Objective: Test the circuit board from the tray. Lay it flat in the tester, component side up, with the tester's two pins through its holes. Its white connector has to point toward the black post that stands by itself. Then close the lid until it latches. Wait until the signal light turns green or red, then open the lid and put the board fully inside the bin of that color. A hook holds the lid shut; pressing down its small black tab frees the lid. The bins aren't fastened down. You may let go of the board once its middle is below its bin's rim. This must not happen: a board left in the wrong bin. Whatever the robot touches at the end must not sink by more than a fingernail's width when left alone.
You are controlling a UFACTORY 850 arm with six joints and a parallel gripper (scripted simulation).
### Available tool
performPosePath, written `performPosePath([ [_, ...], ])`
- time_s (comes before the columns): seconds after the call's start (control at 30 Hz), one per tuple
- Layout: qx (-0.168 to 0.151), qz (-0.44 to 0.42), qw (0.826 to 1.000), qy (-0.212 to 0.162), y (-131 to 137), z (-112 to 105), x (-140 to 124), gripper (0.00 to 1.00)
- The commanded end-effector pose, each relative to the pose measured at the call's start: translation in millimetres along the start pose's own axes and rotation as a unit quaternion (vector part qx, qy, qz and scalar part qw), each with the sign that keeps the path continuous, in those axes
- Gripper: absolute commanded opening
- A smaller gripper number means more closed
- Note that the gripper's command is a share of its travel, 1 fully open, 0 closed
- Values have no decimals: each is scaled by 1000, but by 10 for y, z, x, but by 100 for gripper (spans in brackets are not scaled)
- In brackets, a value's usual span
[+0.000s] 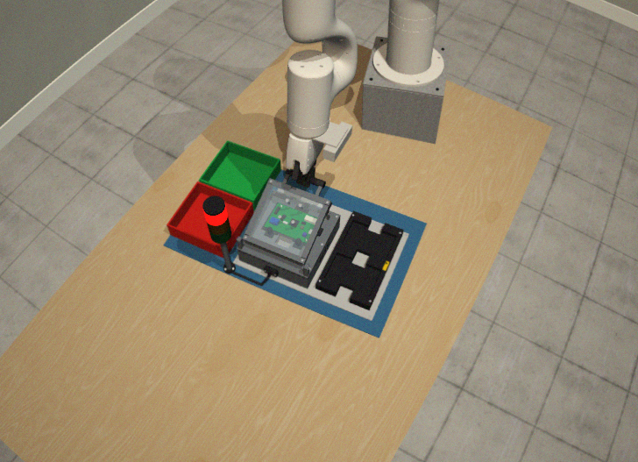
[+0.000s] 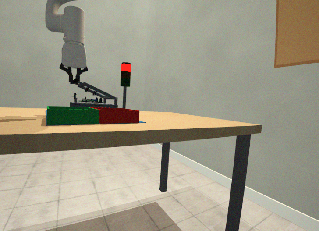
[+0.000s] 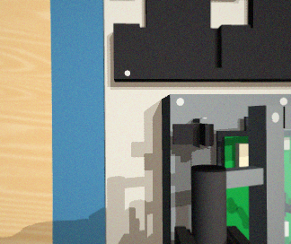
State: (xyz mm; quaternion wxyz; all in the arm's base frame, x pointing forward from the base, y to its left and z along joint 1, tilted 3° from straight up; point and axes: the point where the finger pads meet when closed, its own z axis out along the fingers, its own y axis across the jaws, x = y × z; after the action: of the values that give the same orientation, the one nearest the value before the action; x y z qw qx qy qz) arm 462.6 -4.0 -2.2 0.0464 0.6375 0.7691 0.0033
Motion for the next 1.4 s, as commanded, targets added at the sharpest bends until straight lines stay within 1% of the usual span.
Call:
performPosePath([
  [0.0, 27, -1, 1000, 6, 29, -34, -2, 0],
  [0.37, 27, -1, 1000, 6, 30, -36, -2, 0],
  [0.4, 27, -1, 1000, 6, 30, -36, -2, 28],
  [1.37, 27, -1, 1000, 6, 30, -36, -2, 28],
])
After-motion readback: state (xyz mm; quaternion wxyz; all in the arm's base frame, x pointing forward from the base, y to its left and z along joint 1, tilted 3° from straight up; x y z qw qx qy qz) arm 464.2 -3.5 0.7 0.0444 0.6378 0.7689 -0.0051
